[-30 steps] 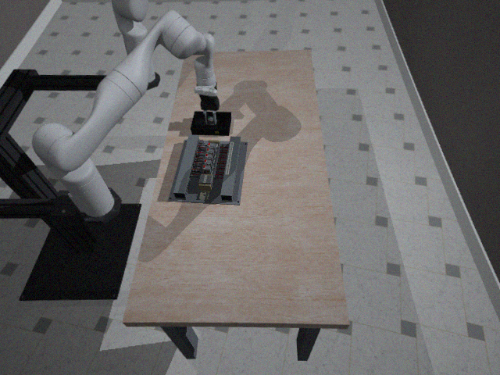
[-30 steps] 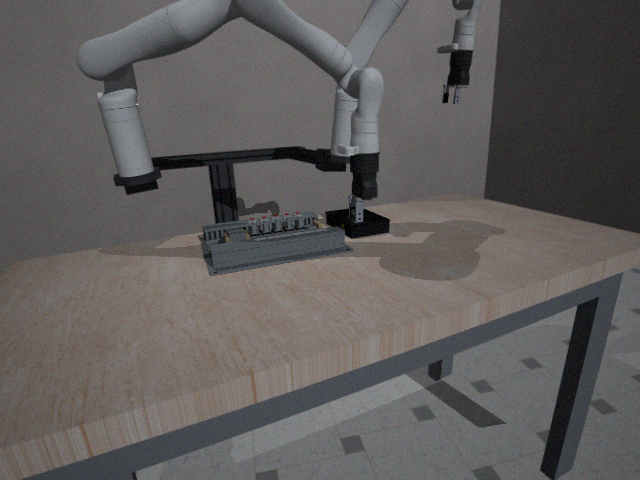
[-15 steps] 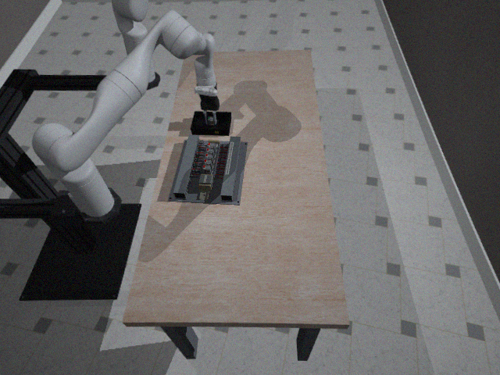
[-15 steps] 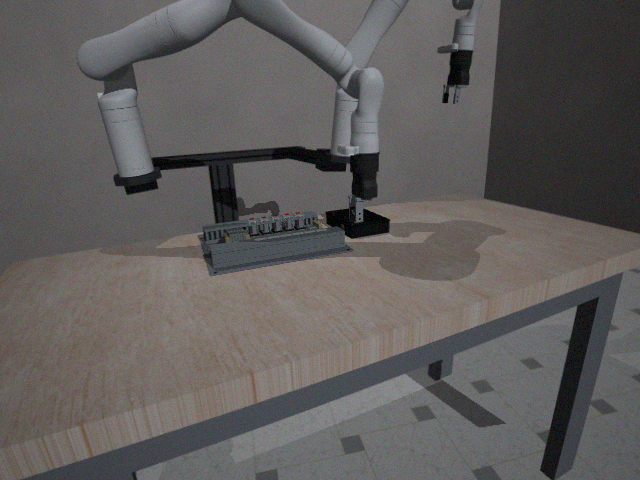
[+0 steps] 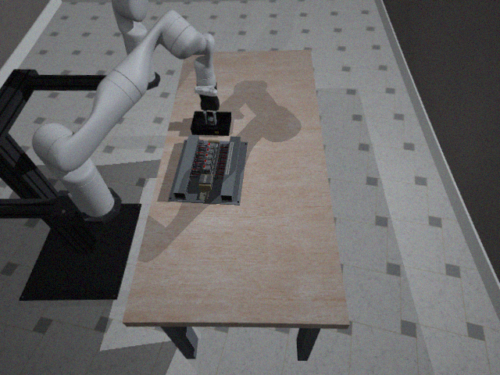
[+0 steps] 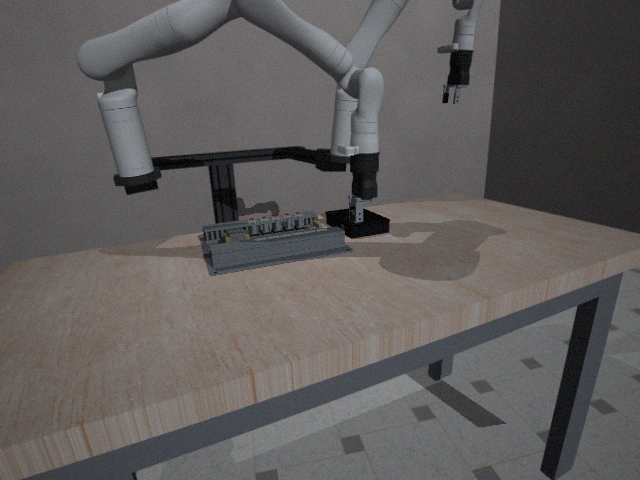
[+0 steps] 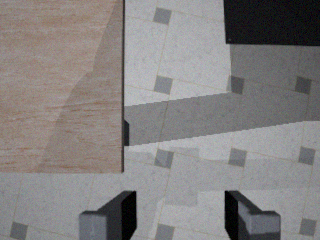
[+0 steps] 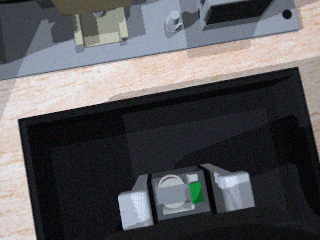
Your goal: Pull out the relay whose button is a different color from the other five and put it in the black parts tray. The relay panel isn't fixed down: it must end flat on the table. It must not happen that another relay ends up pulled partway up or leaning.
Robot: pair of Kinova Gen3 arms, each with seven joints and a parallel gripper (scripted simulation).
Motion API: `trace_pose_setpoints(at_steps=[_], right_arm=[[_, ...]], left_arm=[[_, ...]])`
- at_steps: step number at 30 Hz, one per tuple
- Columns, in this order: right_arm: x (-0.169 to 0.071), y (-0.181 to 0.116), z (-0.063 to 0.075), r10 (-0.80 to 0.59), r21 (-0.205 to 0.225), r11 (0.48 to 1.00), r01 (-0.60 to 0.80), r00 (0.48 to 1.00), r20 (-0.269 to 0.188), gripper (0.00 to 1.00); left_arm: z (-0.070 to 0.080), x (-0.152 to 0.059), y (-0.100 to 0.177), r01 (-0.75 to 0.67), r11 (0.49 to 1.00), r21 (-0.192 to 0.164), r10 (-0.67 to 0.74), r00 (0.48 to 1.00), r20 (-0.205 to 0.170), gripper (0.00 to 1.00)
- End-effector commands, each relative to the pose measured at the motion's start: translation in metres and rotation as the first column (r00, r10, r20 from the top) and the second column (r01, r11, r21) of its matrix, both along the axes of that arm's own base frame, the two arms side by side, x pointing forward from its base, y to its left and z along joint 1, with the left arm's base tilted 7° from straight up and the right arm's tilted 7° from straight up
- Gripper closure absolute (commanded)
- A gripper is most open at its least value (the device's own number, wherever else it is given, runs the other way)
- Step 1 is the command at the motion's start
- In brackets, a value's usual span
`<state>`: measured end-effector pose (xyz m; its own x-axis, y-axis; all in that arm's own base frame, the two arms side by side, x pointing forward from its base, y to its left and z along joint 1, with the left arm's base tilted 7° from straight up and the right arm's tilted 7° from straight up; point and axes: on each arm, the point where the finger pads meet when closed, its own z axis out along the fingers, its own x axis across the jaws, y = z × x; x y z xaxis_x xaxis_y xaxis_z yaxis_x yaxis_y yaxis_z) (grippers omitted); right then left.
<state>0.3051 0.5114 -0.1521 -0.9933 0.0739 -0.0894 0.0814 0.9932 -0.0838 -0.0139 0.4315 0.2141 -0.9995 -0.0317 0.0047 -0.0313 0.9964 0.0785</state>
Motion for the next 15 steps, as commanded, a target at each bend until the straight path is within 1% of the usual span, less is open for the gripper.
trace_pose_setpoints(at_steps=[1,2,15], right_arm=[[0.0005,0.0014,0.0017,0.000,0.003,1.000,0.000,1.000,0.001,1.00],[0.0005,0.0014,0.0017,0.000,0.003,1.000,0.000,1.000,0.001,0.02],[0.0005,0.0014,0.0017,0.000,0.003,1.000,0.000,1.000,0.001,0.02]], left_arm=[[0.0007,-0.0002,0.0003,0.000,1.000,0.002,0.000,1.000,0.000,0.00],[0.0007,-0.0002,0.0003,0.000,1.000,0.002,0.000,1.000,0.000,0.00],[0.0007,-0.0002,0.0003,0.000,1.000,0.002,0.000,1.000,0.000,0.00]])
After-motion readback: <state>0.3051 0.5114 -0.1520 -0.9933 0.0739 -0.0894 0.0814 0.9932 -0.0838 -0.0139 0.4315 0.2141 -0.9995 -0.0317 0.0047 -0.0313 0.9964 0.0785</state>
